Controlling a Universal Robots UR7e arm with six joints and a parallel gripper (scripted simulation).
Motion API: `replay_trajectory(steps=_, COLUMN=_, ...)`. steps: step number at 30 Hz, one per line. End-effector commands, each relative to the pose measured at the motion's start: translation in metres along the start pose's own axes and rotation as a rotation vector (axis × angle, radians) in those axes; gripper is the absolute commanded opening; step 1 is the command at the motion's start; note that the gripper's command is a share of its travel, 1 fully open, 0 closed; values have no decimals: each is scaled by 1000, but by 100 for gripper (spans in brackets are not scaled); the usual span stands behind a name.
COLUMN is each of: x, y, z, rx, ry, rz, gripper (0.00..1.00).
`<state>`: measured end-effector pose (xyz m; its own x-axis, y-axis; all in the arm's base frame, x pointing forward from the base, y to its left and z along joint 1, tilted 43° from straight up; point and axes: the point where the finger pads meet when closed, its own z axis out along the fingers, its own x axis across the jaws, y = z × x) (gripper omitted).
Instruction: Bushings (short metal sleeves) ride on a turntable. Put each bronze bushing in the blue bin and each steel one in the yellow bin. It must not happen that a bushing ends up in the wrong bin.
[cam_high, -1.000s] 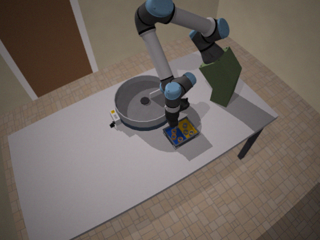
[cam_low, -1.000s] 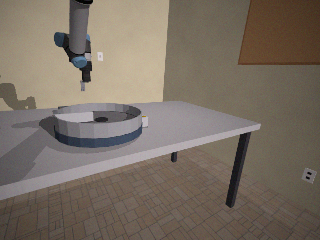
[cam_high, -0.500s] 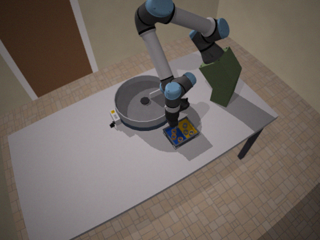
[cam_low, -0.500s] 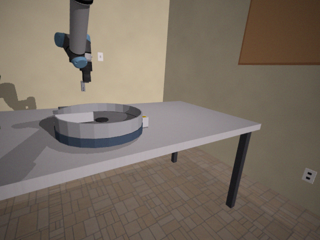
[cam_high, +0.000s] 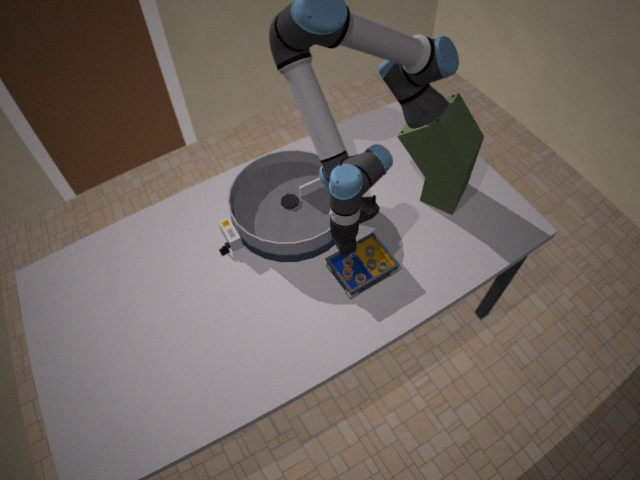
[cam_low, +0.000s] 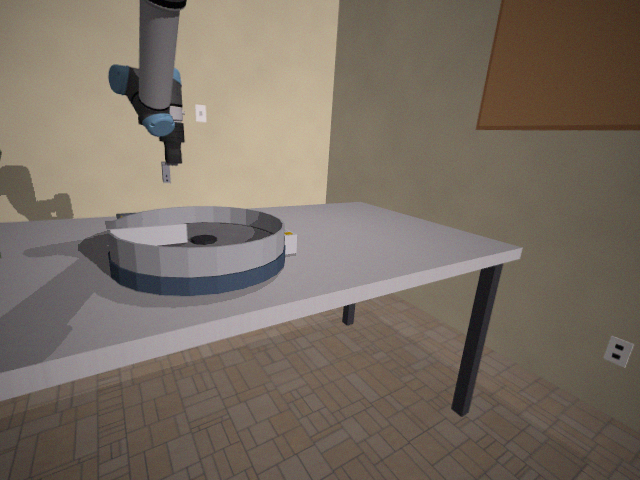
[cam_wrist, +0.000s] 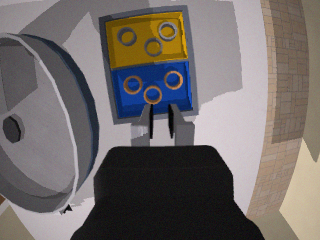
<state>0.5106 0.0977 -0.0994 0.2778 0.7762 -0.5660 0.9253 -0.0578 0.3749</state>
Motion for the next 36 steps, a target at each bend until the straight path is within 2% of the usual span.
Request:
replay_trajectory(steps=1, x=0, y=0, z=-1, rx=-1, ry=1, rz=0, gripper=42)
replay_trajectory(steps=10, x=0, y=0, z=-1, rx=-1, ry=1, rz=0, gripper=42)
replay_trajectory(steps=11, x=0, y=0, z=-1, rx=-1, ry=1, rz=0, gripper=100)
replay_trajectory(steps=36, x=0, y=0, z=-1, rx=-1, ry=1, rz=0, gripper=100)
